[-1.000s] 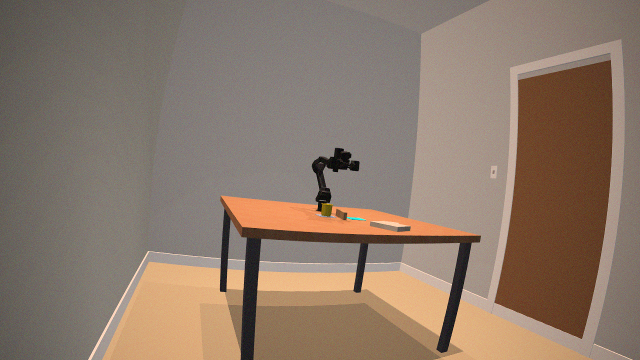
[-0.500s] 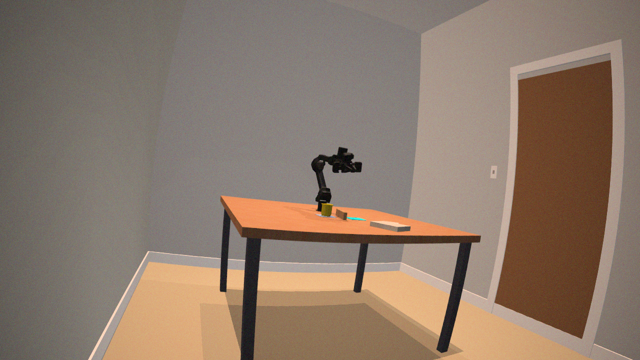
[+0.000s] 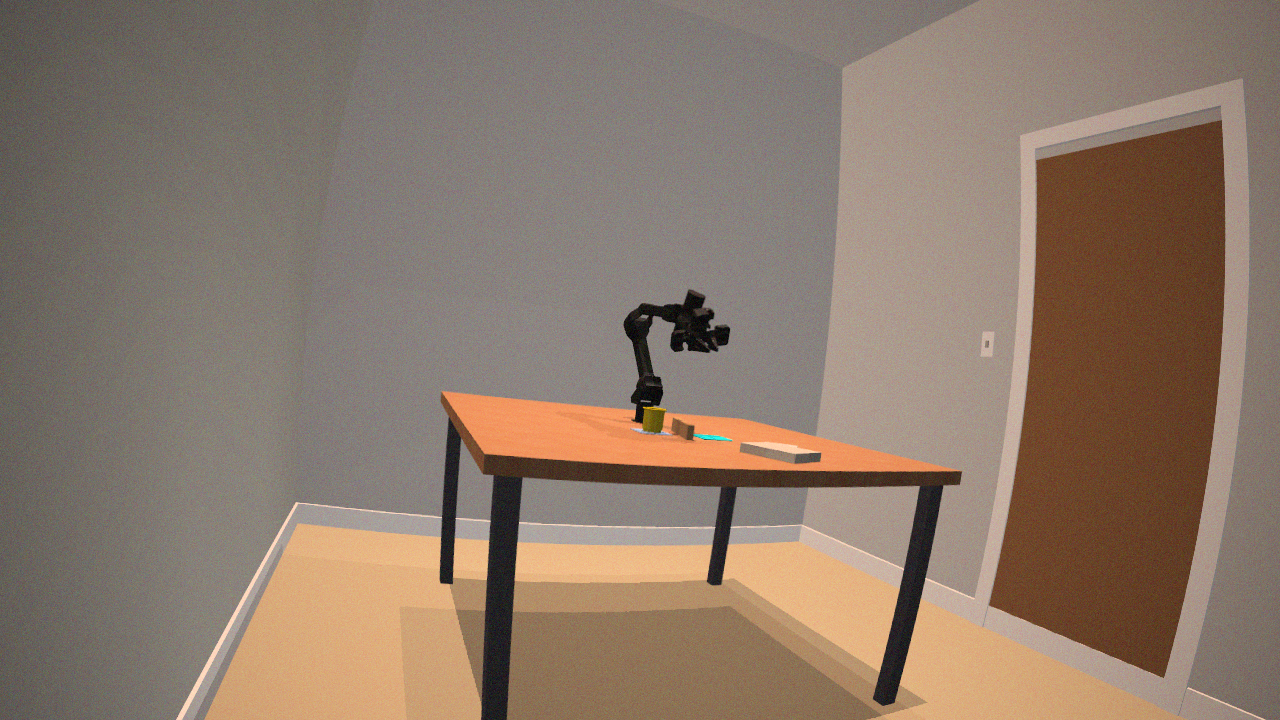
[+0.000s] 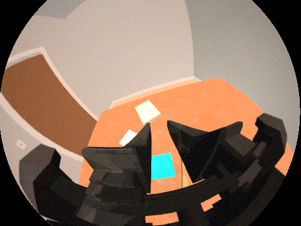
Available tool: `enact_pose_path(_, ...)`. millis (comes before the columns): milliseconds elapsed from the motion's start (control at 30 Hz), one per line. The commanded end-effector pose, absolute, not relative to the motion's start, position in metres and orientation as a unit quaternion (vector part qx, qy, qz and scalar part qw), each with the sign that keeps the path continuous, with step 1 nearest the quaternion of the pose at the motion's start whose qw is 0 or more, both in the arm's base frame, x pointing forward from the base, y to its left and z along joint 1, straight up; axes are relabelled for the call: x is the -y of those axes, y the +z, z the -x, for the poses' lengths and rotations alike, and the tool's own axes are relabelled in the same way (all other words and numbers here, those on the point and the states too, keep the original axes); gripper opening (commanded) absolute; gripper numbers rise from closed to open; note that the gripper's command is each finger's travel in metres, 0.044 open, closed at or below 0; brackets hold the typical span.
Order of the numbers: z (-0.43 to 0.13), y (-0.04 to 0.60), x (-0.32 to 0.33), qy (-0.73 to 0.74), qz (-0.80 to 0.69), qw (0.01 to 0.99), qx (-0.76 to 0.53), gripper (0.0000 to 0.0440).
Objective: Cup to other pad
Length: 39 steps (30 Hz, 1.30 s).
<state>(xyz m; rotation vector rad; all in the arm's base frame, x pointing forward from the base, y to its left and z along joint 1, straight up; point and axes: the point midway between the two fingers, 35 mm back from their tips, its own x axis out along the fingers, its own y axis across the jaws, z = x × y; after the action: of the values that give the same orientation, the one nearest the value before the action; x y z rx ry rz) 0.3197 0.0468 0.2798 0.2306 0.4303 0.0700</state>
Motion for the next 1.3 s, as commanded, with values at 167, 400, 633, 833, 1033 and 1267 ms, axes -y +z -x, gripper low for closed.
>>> enact_pose_path(167,-0.319,0.268,-0.053,0.023,-0.129,0.951,-0.281,0.0108)
enact_pose_path(400,-0.317,0.257,-0.057,0.012,-0.131,0.932,-0.338,0.0104)
enact_pose_path(633,-0.314,0.246,-0.057,-0.002,-0.124,0.912,-0.392,0.0115)
enact_pose_path(833,-0.310,0.238,-0.055,-0.014,-0.113,0.892,-0.437,0.0127)
enact_pose_path(1033,-0.305,0.230,-0.052,-0.025,-0.100,0.871,-0.480,0.0132)
enact_pose_path(1267,-0.300,0.222,-0.045,-0.037,-0.082,0.845,-0.527,0.0134)
